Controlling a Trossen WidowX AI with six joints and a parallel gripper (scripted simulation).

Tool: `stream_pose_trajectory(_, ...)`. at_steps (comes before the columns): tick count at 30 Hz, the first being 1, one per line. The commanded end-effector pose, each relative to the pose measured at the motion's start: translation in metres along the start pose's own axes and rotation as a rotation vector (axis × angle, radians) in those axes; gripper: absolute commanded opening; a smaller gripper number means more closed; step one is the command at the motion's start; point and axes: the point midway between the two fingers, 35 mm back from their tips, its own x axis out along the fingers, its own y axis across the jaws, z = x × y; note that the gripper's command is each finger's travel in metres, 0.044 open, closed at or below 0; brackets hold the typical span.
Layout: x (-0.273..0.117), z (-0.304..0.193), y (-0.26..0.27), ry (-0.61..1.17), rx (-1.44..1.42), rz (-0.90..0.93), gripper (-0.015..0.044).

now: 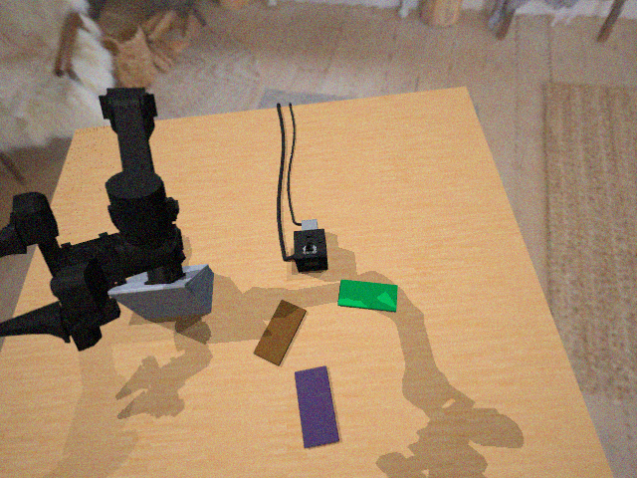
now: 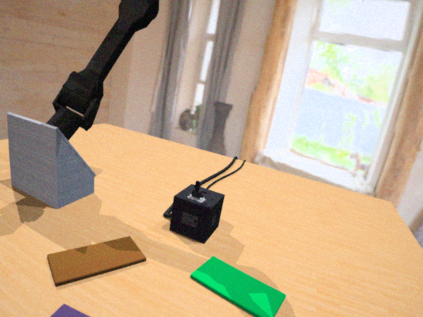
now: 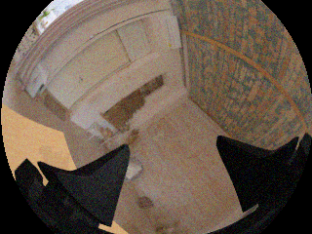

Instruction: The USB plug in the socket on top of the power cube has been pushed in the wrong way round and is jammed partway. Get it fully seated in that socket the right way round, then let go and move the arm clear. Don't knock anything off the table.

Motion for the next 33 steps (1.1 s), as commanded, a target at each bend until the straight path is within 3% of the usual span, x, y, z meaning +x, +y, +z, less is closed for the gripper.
stream_pose_trajectory(1, -0.002, 0.004, 0.001, -0.021, -0.016, 0.006, 0.0426)
stream_pose_trajectory(5, -0.062, 0.066, 0.031, -0.425, -0.337, 0.114, 0.0440)
stream_pose_trajectory(7, -0.088, 0.079, 0.043, -0.544, -0.425, 0.144, 0.0440)
stream_pose_trajectory(15, -0.225, 0.091, 0.110, -1.125, -0.920, 0.322, 0.0440)
stream_pose_trajectory(22, -0.331, 0.036, 0.155, -1.563, -1.314, 0.517, 0.0440)
stream_pose_trajectory(33, -0.455, -0.118, 0.159, -2.152, -1.753, 1.021, 0.0440)
